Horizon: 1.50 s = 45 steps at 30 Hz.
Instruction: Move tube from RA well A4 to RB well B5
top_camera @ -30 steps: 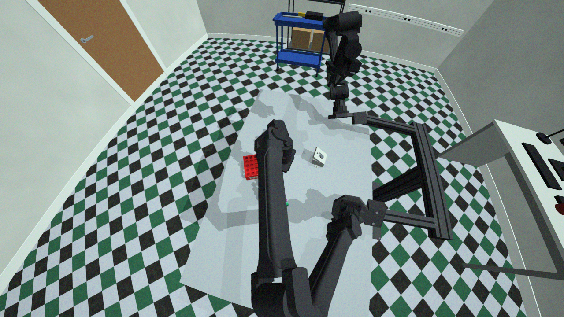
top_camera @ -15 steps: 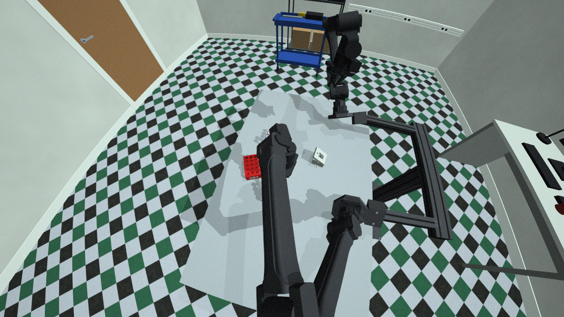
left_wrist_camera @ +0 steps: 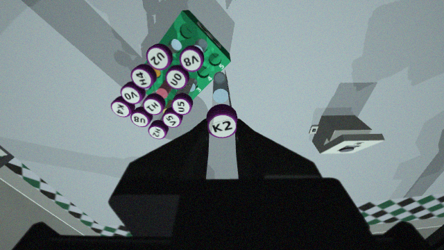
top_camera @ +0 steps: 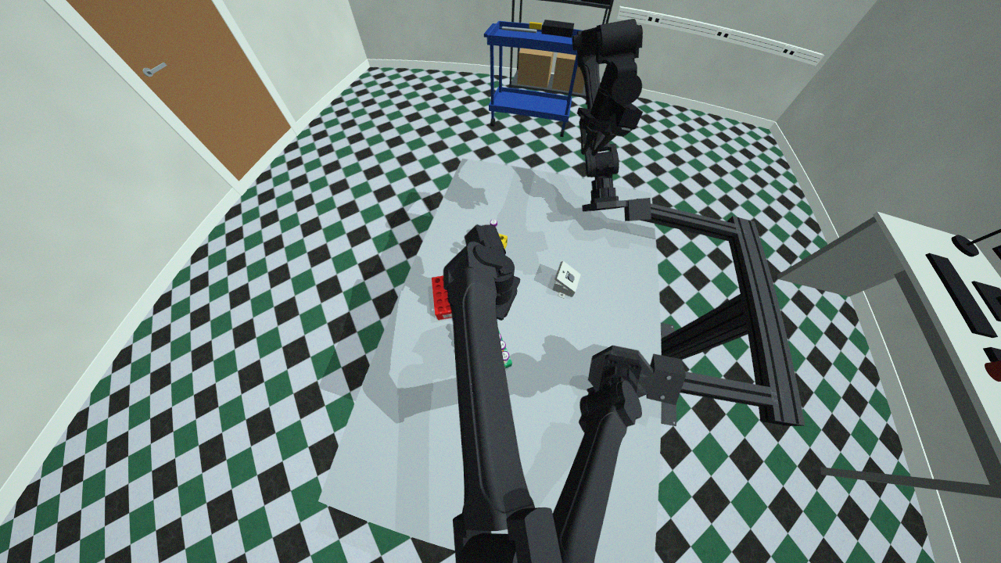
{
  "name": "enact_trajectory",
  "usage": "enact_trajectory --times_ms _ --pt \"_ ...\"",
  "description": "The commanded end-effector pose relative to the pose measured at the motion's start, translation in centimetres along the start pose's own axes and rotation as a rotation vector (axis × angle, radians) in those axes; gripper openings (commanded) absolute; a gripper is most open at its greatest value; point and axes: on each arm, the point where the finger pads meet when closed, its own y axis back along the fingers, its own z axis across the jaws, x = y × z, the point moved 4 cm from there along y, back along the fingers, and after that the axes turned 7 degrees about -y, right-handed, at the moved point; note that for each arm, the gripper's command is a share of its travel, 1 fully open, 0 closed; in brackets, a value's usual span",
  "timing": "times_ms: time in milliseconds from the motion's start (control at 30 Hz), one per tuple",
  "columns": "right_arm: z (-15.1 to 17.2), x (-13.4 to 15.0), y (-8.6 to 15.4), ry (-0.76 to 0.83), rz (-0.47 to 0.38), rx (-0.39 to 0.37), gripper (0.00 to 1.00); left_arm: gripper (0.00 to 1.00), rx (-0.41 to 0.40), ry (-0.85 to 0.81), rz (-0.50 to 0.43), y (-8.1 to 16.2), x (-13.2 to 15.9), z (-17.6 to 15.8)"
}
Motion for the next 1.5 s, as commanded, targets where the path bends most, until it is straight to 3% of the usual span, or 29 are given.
enact_trajectory --times_ms 0,1000,1300,1400,1467 --pt "-0.5 -0.4 1.1 -0.011 -0.030 0.006 0.30 0.00 0.021 0.027 -0.010 1.0 -1.9 1.5" --pt "-0.5 -0.4 1.1 -0.011 -0.030 0.006 0.30 0.00 0.012 0.010 -0.009 0.4 -1.5 1.2" --pt "-0.5 -0.4 1.1 -0.011 -0.030 0.006 0.30 0.00 0.024 0.032 -0.012 0.3 -2.8 1.5" --pt "-0.5 -0.4 1.1 -0.011 -0.030 0.006 0.30 0.00 0.012 0.010 -0.009 0.4 -1.7 1.2" --pt "-0.5 -0.4 1.1 -0.011 -0.030 0.006 0.30 0.00 0.021 0.028 -0.009 0.2 -2.8 1.3"
